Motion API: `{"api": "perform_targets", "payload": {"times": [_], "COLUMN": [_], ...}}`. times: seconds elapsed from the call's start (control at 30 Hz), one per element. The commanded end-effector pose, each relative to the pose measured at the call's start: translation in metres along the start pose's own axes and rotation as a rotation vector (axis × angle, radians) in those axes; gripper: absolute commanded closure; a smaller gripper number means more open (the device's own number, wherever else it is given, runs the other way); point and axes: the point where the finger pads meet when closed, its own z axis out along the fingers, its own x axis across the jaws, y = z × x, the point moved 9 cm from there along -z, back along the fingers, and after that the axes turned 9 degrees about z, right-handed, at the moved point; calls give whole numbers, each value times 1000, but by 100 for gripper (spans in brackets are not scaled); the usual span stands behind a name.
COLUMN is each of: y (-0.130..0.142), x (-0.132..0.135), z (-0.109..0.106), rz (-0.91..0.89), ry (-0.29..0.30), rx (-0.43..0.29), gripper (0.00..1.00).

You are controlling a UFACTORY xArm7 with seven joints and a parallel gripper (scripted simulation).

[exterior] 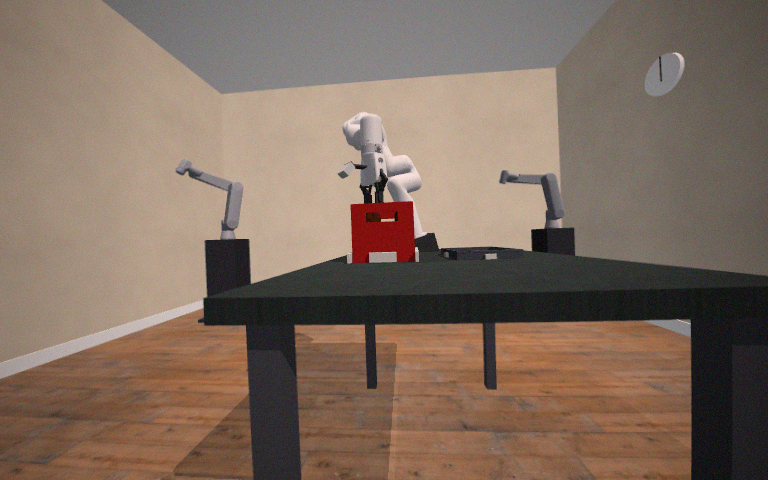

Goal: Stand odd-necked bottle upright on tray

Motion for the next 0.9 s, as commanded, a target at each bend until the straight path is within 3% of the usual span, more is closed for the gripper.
{"api": "perform_targets", "payload": {"times": [0.0, 0.87], "y": [-1, -1], "x": [-1, -1], "z": [2, 5], "rz": [0, 0], "ry": [-3, -3], "rx": [2, 2], "gripper": [35, 35]}}
